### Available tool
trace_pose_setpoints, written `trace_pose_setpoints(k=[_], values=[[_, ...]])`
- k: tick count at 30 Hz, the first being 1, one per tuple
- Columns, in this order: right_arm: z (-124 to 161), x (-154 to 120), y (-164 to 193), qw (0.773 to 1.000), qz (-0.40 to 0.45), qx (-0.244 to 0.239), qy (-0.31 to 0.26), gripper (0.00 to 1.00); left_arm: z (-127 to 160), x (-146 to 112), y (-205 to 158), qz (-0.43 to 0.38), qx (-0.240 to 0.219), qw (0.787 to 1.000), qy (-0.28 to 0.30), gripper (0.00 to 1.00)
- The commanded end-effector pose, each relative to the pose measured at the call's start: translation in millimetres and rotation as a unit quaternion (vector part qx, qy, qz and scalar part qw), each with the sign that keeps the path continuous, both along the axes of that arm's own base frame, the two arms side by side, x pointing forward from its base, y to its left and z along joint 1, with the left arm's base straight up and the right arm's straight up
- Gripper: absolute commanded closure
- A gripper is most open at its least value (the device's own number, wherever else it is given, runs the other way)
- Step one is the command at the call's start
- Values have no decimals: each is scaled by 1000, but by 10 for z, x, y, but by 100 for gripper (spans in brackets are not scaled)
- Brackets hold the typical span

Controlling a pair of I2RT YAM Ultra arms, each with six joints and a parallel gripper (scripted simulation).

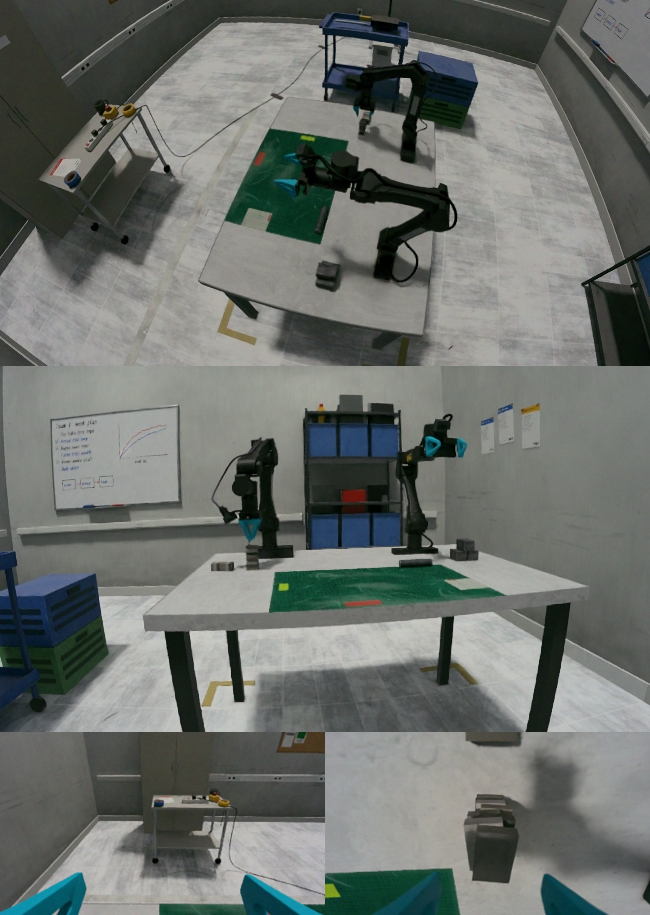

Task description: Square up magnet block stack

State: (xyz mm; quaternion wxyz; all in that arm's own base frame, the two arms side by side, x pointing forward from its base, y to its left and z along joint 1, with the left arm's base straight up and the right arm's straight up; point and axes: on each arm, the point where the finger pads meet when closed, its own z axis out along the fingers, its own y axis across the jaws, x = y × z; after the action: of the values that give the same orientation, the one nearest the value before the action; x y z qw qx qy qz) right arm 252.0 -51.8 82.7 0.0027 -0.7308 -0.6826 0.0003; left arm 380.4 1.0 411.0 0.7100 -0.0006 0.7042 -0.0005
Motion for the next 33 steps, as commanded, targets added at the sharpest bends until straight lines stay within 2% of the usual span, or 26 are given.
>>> trace_pose_setpoints(k=[1, 5, 6, 8, 9, 10, 13, 14, 16, 17, 18, 26, 29, 33], values=[[125, -5, 2, 1000, 11, -10, -8, 37, 249, -154, 57, 6, 2, 1000, -20, 0], [122, -22, -10, 1000, 10, -11, -8, 37, 236, -137, 74, 10, 5, 1000, -19, 0], [109, -33, 11, 1000, 14, -10, -6, 37, 2, -15, -28, -5, 5, 1000, 10, 0], [109, -34, 4, 1000, 12, -10, -6, 37, 28, -36, -34, -5, 5, 1000, 6, 0], [96, -47, 15, 1000, 11, -10, -4, 37, -194, 42, -47, -8, 5, 999, 31, 0], [96, -54, -18, 1000, 4, -10, -4, 37, -22, -31, -36, -6, 5, 1000, 11, 0], [77, -54, -24, 1000, 3, -9, 0, 37, -11, -38, -15, -3, 5, 1000, 9, 0], [83, -73, -33, 1000, -2, -10, -2, 37, -223, 56, -38, -4, 5, 999, 34, 0], [65, -75, -33, 1000, -2, -9, 2, 37, -111, -29, -29, -3, 5, 1000, 19, 0], [56, -77, -32, 1000, -2, -9, 4, 37, 49, -69, -35, -4, 5, 1000, 1, 0], [-167, -35, -46, 1000, -4, -8, 8, 37, 132, -86, -35, -4, 5, 1000, -7, 0], [-413, 34, -28, 1000, 5, -11, -1, 37, 146, -88, -10, 0, 5, 1000, -9, 0], [-392, -17, -16, 1000, 5, -8, 10, 37, 146, -88, -10, 0, 5, 1000, -9, 0], [-583, 56, -56, 1000, -4, -12, -7, 37, 146, -88, -10, 0, 5, 1000, -9, 0]])
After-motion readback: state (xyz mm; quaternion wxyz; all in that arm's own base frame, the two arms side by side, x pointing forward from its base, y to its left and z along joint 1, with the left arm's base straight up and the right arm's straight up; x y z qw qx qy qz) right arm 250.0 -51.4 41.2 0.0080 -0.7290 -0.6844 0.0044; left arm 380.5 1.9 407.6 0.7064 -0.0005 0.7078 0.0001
